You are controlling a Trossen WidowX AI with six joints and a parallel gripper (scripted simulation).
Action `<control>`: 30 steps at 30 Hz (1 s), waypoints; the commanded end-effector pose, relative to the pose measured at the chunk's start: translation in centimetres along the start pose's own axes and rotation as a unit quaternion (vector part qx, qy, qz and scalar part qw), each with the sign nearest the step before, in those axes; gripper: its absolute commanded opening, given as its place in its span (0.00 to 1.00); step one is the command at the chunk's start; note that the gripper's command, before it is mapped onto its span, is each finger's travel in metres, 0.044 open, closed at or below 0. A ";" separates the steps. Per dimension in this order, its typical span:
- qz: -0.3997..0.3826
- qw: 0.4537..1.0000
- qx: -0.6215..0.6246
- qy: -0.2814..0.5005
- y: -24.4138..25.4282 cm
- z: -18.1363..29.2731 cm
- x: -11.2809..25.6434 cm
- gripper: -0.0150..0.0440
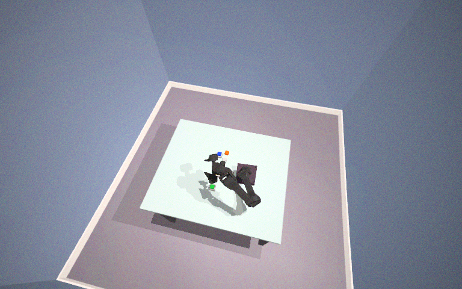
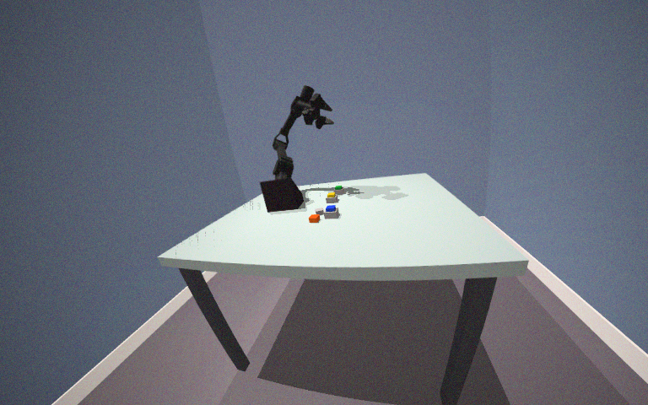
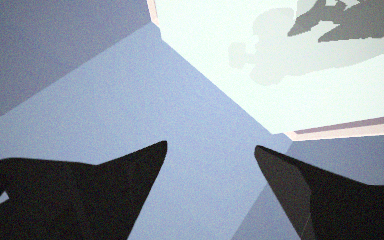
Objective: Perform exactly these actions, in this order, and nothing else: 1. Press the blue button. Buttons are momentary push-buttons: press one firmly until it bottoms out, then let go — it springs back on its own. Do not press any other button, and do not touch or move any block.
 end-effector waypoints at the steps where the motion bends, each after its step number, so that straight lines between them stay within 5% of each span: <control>1: 0.001 1.000 0.006 -0.002 0.1 -0.1 -0.1 0.93; 11: 0.114 0.932 0.336 -0.074 4.6 -5.9 -7.3 0.93; 30: 0.343 0.595 0.725 0.056 6.2 -19.0 -16.8 0.93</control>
Point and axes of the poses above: the point midway between the two fingers, 35 mm back from their tips, its own x axis back along the fingers, its own y axis across the jaws, z = x × y, the point moved 3 cm from there along x, back along the fingers, and after that the axes turned 14 degrees about x, right-handed, at the moved point
